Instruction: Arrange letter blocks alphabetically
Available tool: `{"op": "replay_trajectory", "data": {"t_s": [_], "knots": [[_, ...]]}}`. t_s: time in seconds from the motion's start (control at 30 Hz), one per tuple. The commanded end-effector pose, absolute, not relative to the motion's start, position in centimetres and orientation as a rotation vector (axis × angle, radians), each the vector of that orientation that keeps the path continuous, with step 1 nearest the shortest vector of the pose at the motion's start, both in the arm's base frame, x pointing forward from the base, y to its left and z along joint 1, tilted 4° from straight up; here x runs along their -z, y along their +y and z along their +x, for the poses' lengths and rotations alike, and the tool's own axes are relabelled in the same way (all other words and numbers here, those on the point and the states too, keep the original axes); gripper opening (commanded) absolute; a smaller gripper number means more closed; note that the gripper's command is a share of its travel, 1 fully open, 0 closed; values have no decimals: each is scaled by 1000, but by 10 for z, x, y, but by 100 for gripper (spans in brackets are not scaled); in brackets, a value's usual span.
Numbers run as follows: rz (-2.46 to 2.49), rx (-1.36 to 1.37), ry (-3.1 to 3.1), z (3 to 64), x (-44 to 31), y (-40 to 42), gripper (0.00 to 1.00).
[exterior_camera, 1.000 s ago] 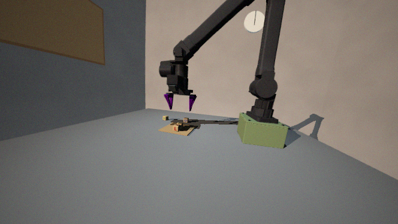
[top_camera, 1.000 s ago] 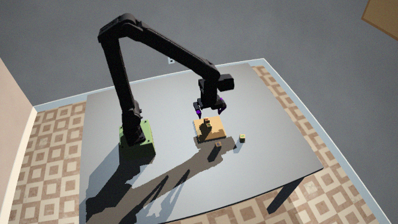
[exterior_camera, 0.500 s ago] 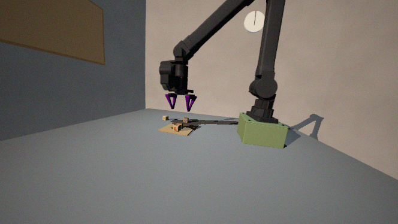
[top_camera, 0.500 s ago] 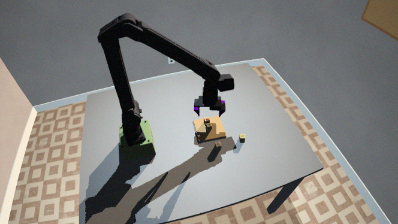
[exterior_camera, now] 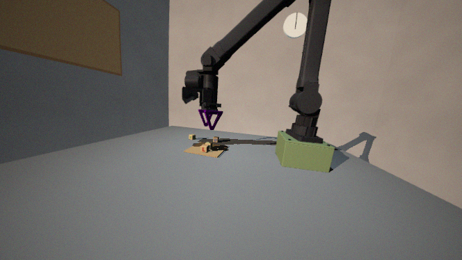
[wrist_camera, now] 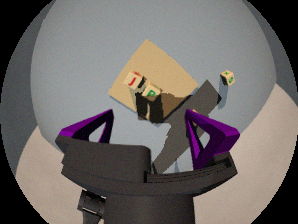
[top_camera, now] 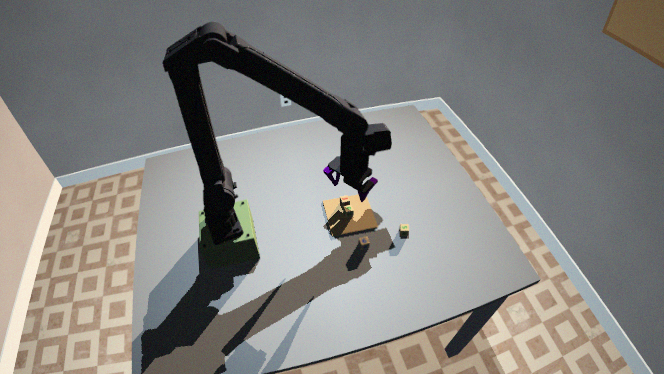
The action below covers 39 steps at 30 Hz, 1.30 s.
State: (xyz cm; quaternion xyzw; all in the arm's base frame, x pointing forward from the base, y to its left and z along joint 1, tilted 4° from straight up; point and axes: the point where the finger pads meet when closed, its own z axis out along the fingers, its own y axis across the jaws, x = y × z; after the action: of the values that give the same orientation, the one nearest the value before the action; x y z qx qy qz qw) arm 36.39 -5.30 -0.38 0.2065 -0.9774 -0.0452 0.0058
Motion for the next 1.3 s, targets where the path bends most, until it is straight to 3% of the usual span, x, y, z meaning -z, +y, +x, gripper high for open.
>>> {"op": "replay_trajectory", "data": {"t_s": [0.0, 0.77, 1.17, 1.2, 1.27], "knots": [[215, 117, -3130, 372, -2, -57, 100], [-1186, 126, -2863, 369, 1, -55, 100], [-1981, 90, -2369, 368, 1, -55, 100], [-2035, 85, -2324, 368, 1, -55, 45], [-2142, 74, -2232, 368, 1, -55, 45]]}}
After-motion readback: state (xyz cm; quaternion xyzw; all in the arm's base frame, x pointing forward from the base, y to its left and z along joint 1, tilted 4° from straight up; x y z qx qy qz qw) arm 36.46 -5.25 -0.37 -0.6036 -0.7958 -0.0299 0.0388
